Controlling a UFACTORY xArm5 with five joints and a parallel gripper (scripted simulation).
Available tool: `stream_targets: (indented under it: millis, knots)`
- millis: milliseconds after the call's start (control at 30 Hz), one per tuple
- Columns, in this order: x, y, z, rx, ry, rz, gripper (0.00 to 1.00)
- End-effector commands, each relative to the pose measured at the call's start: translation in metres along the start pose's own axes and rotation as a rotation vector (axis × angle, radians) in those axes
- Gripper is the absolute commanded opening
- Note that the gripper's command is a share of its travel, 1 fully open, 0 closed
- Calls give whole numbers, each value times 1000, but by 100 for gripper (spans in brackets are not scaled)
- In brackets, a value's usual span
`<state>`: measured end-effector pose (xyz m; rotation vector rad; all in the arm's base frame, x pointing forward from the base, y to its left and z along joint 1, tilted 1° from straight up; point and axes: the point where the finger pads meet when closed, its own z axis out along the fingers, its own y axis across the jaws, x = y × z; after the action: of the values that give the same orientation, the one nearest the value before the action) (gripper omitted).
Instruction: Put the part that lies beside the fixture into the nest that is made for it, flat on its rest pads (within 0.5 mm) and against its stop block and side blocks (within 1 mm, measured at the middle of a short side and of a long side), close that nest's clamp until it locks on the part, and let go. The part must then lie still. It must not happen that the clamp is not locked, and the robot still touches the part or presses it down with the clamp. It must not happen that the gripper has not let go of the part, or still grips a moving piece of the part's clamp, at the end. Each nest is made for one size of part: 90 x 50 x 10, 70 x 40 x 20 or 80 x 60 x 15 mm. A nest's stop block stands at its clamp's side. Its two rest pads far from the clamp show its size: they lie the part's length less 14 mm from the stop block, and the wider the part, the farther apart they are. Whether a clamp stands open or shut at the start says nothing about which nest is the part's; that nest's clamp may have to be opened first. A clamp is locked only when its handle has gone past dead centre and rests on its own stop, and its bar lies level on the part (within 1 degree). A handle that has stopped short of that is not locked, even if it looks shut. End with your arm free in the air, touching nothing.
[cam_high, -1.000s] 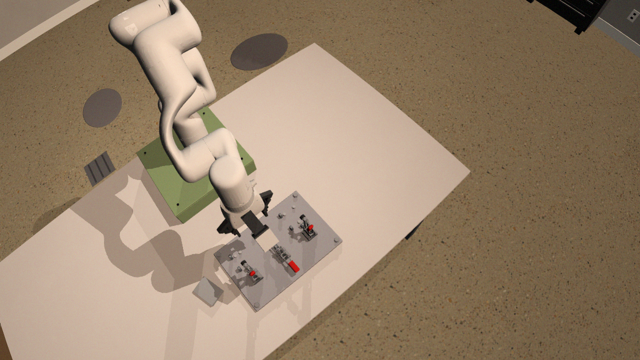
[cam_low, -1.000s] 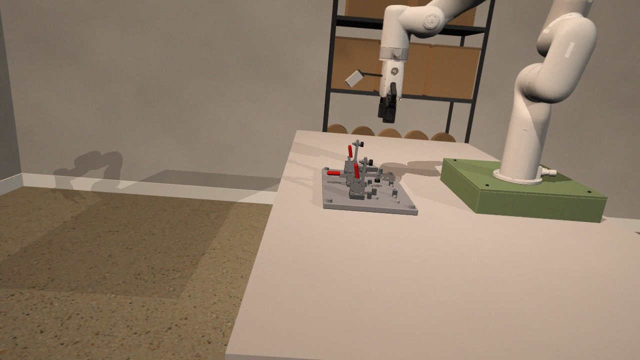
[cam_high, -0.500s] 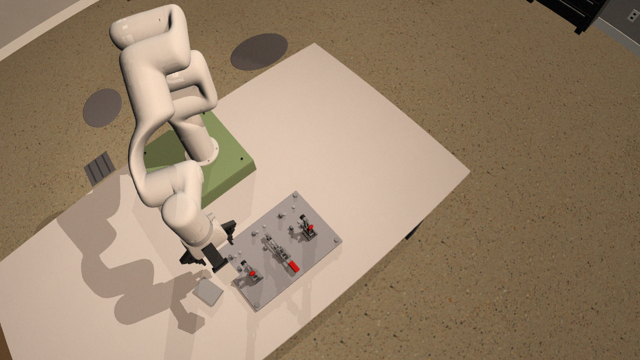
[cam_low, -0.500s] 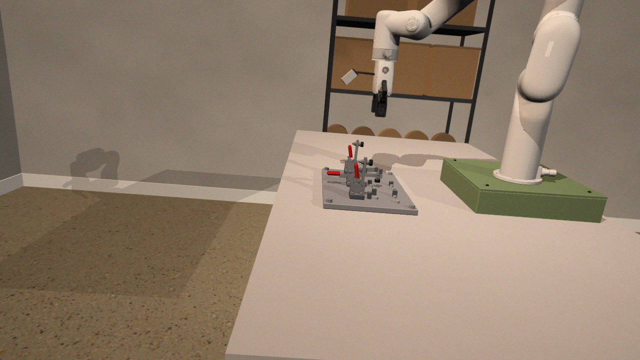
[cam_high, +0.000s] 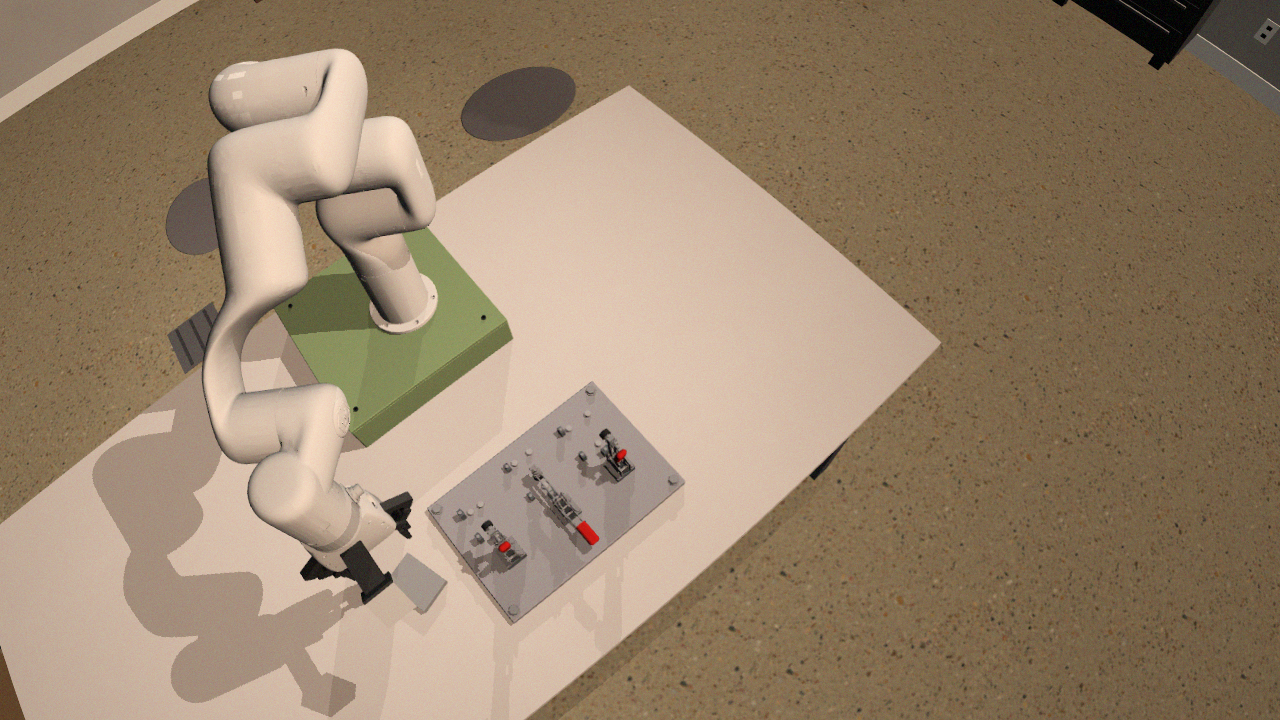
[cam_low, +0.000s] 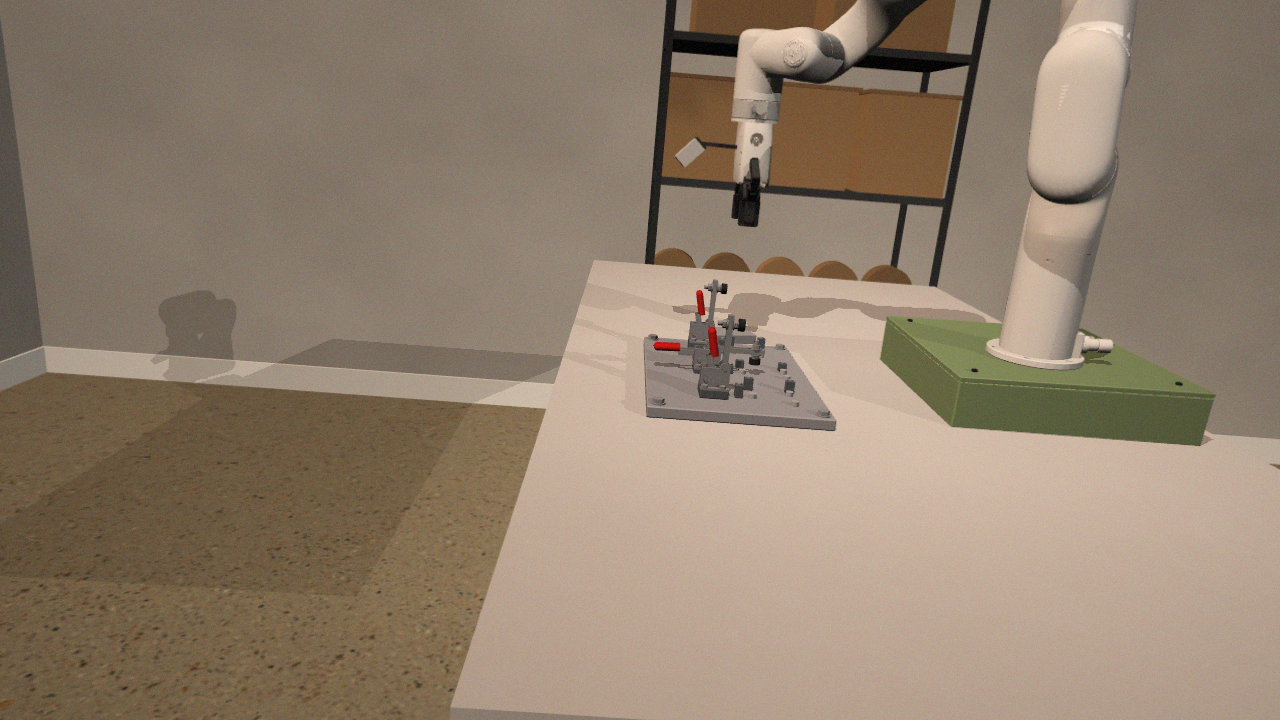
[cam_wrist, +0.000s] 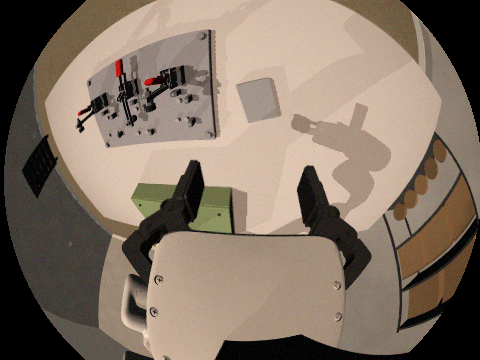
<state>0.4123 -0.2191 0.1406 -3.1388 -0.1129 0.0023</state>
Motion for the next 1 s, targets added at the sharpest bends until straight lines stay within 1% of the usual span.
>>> stream_targets:
  millis: [0, 733, 833, 967]
  knots:
    - [3, 11, -1, 0, 0, -2, 100]
    - [3, 14, -1, 0, 0, -4, 100]
    - [3, 14, -1, 0, 0, -26, 100]
    - [3, 14, -1, 0, 0, -102, 100]
